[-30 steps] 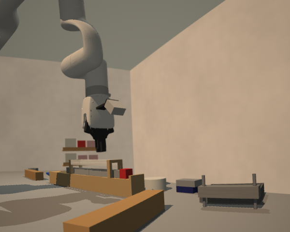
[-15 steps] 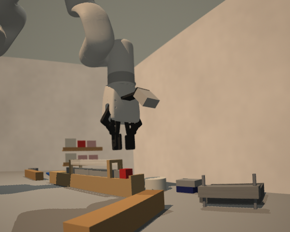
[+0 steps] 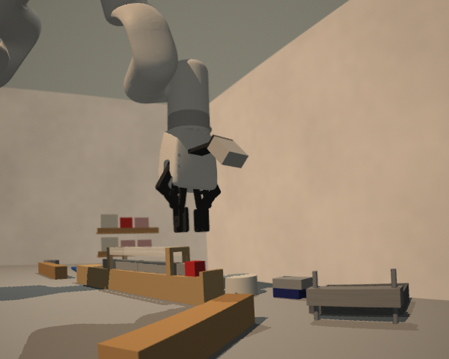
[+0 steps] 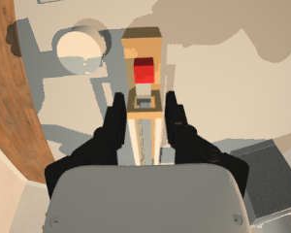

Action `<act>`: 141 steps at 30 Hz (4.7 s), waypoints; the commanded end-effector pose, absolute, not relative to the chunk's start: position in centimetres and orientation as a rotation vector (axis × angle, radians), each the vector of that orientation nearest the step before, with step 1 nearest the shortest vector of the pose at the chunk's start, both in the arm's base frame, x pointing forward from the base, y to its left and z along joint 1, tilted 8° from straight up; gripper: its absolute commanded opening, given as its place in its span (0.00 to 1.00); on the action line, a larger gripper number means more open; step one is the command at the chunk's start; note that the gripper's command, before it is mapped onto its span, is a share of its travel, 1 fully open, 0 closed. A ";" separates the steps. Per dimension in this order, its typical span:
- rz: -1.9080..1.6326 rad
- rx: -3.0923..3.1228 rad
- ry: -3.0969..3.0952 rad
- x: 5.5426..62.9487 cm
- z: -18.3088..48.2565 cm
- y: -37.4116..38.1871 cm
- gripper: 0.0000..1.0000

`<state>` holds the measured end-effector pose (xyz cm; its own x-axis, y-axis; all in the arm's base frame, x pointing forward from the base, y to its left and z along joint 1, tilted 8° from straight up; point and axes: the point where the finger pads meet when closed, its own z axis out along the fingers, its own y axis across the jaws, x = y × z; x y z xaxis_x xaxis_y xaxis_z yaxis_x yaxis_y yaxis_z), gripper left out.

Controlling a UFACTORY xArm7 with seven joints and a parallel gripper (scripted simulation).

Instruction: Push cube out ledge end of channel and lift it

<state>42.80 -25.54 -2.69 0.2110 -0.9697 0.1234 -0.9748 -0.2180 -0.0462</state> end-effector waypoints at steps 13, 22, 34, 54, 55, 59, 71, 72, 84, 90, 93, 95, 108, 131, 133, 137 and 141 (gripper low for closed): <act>0.201 2.412 -1.938 43.0 -2.7 -25.6 0.43; 0.200 2.412 -1.937 43.4 -7.0 -26.2 0.43; 0.200 2.412 -1.937 43.5 -8.2 -26.4 0.43; 0.200 2.412 -1.937 43.6 -9.5 -26.5 0.43; 0.200 2.412 -1.937 43.6 -9.5 -26.5 0.43; 0.200 2.412 -1.937 43.6 -9.5 -26.5 0.00; 0.200 2.412 -1.937 43.6 -9.5 -26.5 0.00; 0.200 2.412 -1.937 43.6 -9.5 -26.5 0.00; 0.200 2.412 -1.937 43.6 -9.5 -26.5 0.00; 0.200 2.412 -1.937 43.6 -9.5 -26.5 0.00; 0.200 2.412 -1.937 43.6 -9.1 -26.5 0.00; 0.200 2.412 -1.937 43.5 -8.4 -26.4 0.00; 0.200 2.412 -1.937 43.1 -1.9 -25.7 0.00; 0.200 2.412 -1.937 43.0 -1.5 -25.6 0.00; 0.200 2.412 -1.937 43.0 -1.5 -25.6 0.00; 0.200 2.412 -1.937 43.0 -1.5 -25.6 0.00; 0.200 2.412 -1.937 43.0 -1.5 -25.6 0.00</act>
